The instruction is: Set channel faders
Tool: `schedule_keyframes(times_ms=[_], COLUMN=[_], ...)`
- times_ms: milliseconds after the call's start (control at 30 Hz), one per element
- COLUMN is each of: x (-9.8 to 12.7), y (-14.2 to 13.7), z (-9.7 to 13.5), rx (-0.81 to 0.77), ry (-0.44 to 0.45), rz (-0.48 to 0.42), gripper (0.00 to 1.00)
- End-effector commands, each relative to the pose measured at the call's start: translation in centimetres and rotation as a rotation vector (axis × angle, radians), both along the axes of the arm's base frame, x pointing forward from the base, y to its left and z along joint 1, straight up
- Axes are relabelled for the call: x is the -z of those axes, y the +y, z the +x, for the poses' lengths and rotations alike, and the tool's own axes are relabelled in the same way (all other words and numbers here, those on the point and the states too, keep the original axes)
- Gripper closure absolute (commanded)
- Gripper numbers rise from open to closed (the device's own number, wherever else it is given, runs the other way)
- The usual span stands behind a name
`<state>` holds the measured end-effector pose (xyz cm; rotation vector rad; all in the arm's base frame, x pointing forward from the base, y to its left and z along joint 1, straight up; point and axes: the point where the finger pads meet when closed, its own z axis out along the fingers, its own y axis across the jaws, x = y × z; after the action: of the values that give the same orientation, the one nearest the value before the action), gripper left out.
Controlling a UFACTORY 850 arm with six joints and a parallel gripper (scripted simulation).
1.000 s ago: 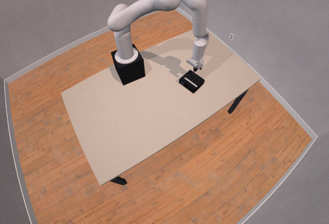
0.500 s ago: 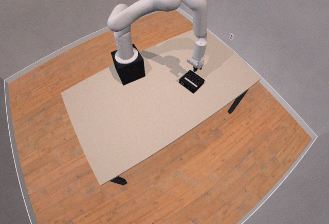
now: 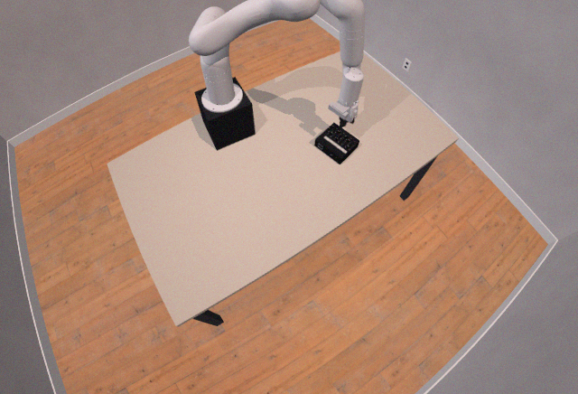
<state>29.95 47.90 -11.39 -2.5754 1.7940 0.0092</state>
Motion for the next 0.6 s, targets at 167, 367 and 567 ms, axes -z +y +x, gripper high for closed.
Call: schedule_keyframes(times_ms=[167,367,567], x=[0.54,0.94,1.20], y=[0.10,0.11,0.12], z=[0.06,0.07,0.07], rx=[0.000,0.000,0.000], ry=[-0.003,-0.003,-0.003], rz=[0.000,0.000,0.000], gripper=[1.00,1.00,1.00])
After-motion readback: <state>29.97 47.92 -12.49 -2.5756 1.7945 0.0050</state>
